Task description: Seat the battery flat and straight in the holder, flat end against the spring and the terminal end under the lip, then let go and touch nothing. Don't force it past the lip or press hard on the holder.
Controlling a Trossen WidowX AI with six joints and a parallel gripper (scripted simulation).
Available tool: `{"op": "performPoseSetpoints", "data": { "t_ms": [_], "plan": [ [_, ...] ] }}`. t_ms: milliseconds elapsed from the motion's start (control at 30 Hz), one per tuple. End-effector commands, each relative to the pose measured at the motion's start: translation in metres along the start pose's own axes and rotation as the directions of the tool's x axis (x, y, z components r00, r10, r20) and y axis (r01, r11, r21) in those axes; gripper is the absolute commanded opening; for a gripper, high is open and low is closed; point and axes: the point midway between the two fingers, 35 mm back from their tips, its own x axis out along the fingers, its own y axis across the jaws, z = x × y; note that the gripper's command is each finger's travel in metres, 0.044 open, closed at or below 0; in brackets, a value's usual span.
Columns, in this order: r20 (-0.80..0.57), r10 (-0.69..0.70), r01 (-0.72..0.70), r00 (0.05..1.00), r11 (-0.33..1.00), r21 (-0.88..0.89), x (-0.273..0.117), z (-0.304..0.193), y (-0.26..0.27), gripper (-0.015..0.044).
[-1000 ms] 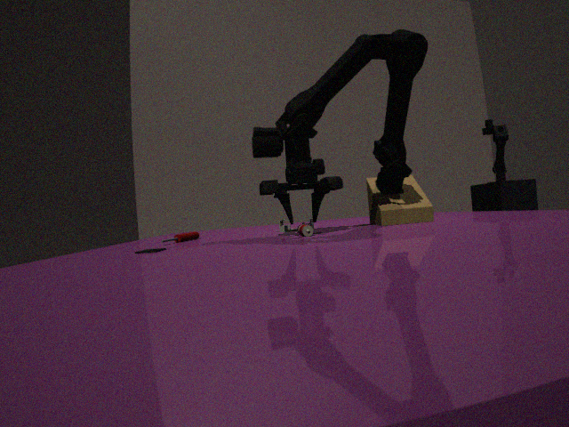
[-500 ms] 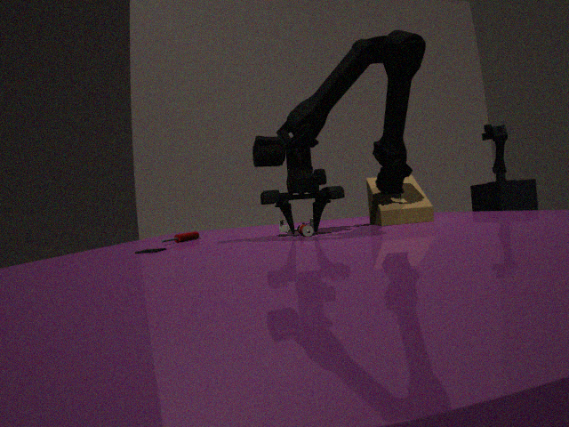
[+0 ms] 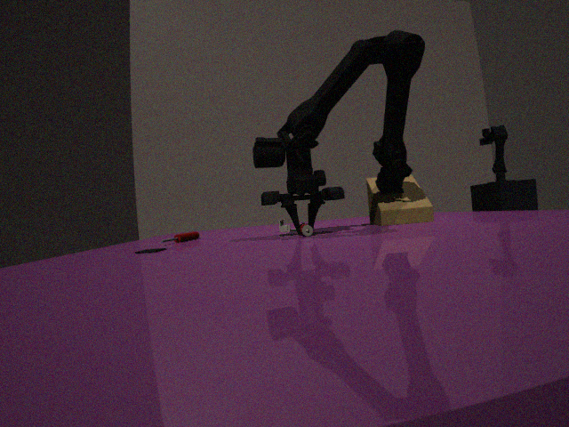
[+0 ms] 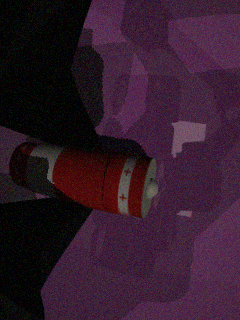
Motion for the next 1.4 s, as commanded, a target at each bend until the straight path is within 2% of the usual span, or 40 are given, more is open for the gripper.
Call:
{"op": "performPoseSetpoints", "data": {
  "t_ms": [0,233,400,500,633,800,1000,1167,1300,1367],
  "plan": [
    [-0.012,-0.014,0.014,1.000,1.000,0.017,-0.012,-0.003,-0.004,0.0084],
    [-0.006,0.001,-0.001,1.000,1.000,-0.007,-0.045,-0.001,0.000,0.0084],
    [-0.006,0.002,-0.002,1.000,1.000,0.003,-0.049,-0.001,0.000,0.0084],
    [-0.015,0.001,0.001,1.000,0.985,0.172,-0.051,-0.017,-0.004,0.0084],
    [-0.030,-0.003,0.016,1.000,0.893,0.449,-0.056,-0.044,-0.009,0.0084],
    [-0.042,-0.004,0.033,0.999,0.680,0.732,-0.061,-0.077,-0.011,0.0084],
    [-0.049,0.000,0.046,0.999,0.319,0.947,-0.067,-0.115,-0.009,0.0084],
    [-0.051,0.005,0.051,0.999,-0.028,0.998,-0.072,-0.146,-0.003,0.0084],
    [-0.050,0.010,0.051,0.999,-0.303,0.952,-0.076,-0.170,0.004,0.0084],
    [-0.049,0.011,0.050,0.999,-0.390,0.920,-0.077,-0.177,0.007,0.0084]
  ]
}}
